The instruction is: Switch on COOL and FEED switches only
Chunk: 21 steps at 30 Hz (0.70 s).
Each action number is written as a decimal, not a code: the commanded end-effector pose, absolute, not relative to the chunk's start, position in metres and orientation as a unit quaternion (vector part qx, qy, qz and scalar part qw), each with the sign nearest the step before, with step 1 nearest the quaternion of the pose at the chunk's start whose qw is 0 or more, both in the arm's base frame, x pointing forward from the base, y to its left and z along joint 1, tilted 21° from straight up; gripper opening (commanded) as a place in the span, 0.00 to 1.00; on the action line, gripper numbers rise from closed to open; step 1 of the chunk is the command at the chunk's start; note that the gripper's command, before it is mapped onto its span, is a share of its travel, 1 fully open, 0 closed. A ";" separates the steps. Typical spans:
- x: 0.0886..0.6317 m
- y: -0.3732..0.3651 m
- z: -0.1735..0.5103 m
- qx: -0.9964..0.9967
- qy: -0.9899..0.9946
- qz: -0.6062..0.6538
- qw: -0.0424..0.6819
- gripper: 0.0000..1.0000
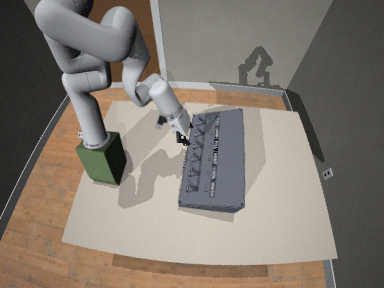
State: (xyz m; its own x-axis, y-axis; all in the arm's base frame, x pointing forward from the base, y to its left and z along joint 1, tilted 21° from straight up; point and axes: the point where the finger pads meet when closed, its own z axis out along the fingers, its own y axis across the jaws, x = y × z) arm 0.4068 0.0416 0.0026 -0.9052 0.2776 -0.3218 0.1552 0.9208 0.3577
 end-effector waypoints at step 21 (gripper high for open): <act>0.406 0.033 0.000 0.113 0.962 0.164 0.188 1.00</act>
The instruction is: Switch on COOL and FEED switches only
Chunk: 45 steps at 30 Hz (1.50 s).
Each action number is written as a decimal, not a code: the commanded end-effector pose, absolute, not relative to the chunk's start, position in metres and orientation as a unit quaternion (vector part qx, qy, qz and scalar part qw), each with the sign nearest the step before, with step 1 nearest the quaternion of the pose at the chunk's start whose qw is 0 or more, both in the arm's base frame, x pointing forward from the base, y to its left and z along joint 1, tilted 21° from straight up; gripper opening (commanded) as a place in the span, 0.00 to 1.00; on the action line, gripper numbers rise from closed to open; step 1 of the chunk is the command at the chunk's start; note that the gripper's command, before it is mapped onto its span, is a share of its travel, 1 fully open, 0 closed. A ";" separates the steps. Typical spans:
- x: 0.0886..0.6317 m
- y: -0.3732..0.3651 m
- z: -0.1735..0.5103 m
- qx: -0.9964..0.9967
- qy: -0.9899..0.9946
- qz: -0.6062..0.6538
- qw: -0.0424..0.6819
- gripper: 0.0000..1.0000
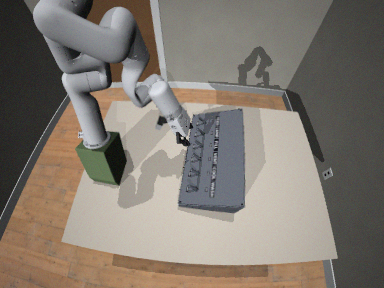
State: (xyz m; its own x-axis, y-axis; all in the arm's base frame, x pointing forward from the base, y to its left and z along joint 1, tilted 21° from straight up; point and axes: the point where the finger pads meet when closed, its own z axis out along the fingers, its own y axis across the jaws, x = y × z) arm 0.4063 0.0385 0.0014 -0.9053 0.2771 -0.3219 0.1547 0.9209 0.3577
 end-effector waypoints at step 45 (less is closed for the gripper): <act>0.397 -0.025 -0.022 0.113 0.962 0.164 0.188 1.00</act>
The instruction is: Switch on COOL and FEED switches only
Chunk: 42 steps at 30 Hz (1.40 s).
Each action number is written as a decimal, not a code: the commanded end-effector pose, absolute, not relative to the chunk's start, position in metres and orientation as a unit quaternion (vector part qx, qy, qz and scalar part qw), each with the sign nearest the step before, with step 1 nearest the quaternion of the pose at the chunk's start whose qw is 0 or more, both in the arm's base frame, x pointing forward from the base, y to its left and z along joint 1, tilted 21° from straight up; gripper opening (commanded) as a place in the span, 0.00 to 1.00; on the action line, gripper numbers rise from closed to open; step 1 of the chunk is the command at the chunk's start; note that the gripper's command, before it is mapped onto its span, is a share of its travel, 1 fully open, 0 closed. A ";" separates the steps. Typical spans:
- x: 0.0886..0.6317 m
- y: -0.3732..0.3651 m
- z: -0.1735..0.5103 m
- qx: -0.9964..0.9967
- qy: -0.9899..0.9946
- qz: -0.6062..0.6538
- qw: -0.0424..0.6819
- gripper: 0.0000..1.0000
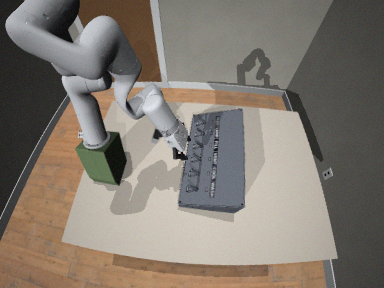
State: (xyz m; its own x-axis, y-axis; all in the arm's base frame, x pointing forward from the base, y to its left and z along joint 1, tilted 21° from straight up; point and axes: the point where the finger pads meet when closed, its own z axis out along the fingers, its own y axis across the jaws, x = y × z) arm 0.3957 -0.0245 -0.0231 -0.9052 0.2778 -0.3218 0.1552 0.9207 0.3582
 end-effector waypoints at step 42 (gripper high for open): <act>0.394 -0.038 -0.028 0.113 0.962 0.164 0.188 1.00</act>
State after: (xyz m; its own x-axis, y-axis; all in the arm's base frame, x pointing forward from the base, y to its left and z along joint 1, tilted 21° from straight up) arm 0.3945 -0.0308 -0.0255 -0.9053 0.2774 -0.3218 0.1548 0.9207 0.3582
